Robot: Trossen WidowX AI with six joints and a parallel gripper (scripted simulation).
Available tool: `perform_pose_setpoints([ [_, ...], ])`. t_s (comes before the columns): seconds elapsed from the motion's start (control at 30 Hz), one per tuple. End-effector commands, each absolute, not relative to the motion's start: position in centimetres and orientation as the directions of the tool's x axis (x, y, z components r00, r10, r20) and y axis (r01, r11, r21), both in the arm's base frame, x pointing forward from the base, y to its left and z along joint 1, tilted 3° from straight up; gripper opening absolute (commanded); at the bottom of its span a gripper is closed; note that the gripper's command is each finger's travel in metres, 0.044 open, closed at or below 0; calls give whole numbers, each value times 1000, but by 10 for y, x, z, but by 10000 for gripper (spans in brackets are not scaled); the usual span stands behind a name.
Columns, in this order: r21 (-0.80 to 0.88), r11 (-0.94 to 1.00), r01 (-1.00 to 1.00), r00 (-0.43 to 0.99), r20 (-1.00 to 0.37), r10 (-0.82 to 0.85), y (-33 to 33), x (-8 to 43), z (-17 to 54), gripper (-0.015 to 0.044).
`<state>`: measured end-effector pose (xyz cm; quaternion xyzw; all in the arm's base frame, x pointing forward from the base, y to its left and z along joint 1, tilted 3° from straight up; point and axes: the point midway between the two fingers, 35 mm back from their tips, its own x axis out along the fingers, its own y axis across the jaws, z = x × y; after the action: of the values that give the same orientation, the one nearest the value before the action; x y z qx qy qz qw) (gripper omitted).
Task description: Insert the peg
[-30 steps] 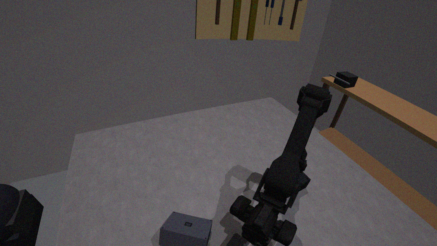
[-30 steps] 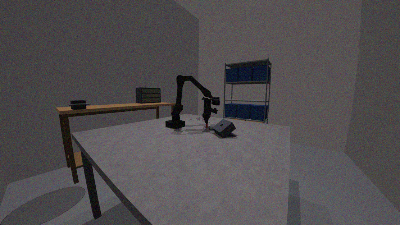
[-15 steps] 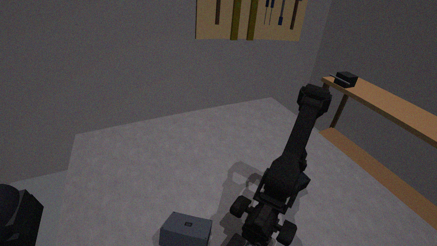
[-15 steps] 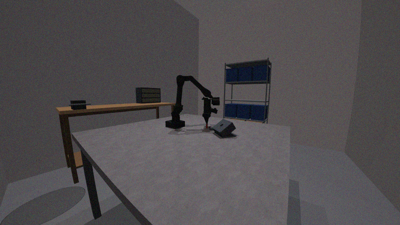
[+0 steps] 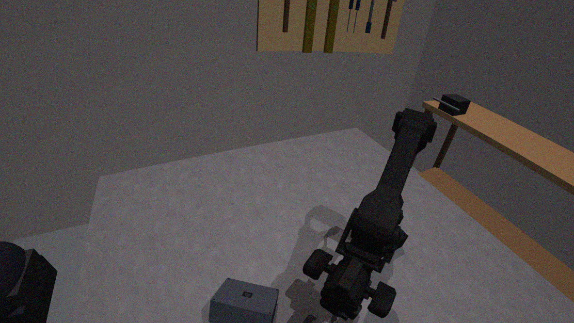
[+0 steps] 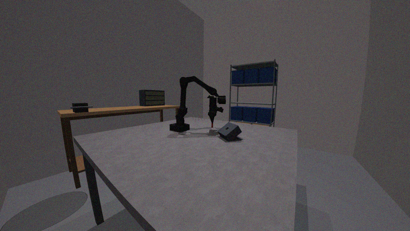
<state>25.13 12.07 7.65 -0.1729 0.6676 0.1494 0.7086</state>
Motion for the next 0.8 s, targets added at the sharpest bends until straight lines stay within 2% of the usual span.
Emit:
perform_pose_setpoints([
  [0.0, -47, 897, -440, 74, -997, -16, 122, 251, 97, 0],
  [0.23, -48, 896, -442, 73, -997, -18, 122, 248, 122, 0],
  [0.77, -5, 928, -372, 69, -997, 22, 116, 258, 124, 0],
])
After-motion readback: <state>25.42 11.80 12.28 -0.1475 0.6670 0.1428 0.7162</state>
